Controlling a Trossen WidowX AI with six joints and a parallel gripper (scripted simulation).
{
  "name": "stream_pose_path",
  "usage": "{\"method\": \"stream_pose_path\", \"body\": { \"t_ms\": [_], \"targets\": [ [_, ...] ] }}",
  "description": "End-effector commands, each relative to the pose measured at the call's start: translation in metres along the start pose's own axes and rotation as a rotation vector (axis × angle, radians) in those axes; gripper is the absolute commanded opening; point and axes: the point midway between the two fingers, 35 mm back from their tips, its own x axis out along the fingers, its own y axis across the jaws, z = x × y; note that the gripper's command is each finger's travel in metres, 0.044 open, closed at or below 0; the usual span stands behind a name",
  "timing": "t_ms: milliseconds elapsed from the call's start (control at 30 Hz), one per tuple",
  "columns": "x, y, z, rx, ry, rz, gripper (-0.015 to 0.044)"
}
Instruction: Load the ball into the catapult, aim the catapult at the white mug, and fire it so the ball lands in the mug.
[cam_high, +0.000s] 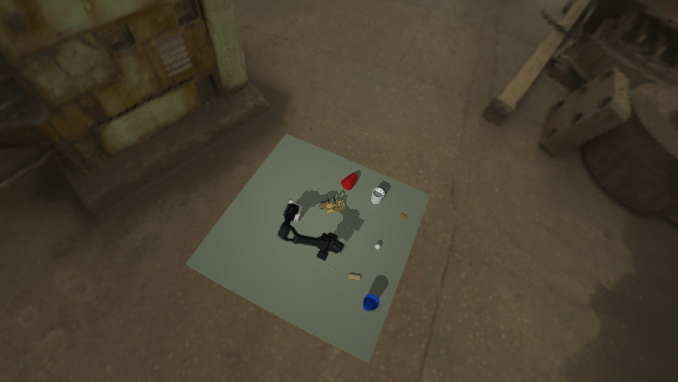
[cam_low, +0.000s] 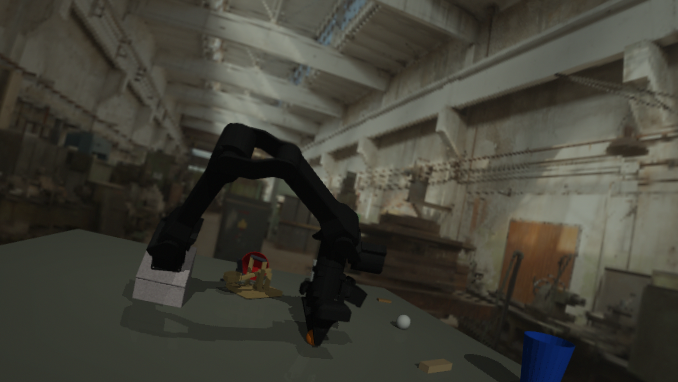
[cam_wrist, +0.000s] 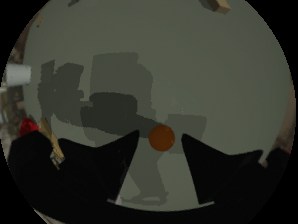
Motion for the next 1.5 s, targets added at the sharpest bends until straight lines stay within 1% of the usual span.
{"method": "stream_pose_path", "body": {
  "t_ms": [0,67,333,433,467,767,1100,1333,1467],
  "targets": [
    [0.002,0.0,0.0,-0.004,0.0,-0.006,0.0195],
    [0.002,0.0,0.0,-0.004,0.0,-0.006,0.0142],
    [0.002,0.0,0.0,-0.004,0.0,-0.006,0.0089],
    [-0.001,0.0,0.0,-0.004,0.0,-0.005,0.001],
    [-0.006,0.0,0.001,-0.004,-0.001,-0.003,0.0],
    [-0.06,-0.001,0.006,-0.004,-0.002,0.005,0.0],
    [-0.12,-0.007,-0.001,-0.005,0.001,0.0,0.0],
    [-0.124,-0.006,-0.002,-0.009,0.001,-0.001,0.0],
    [-0.125,0.02,-0.005,-0.071,0.0,-0.005,0.0]
  ]
}}
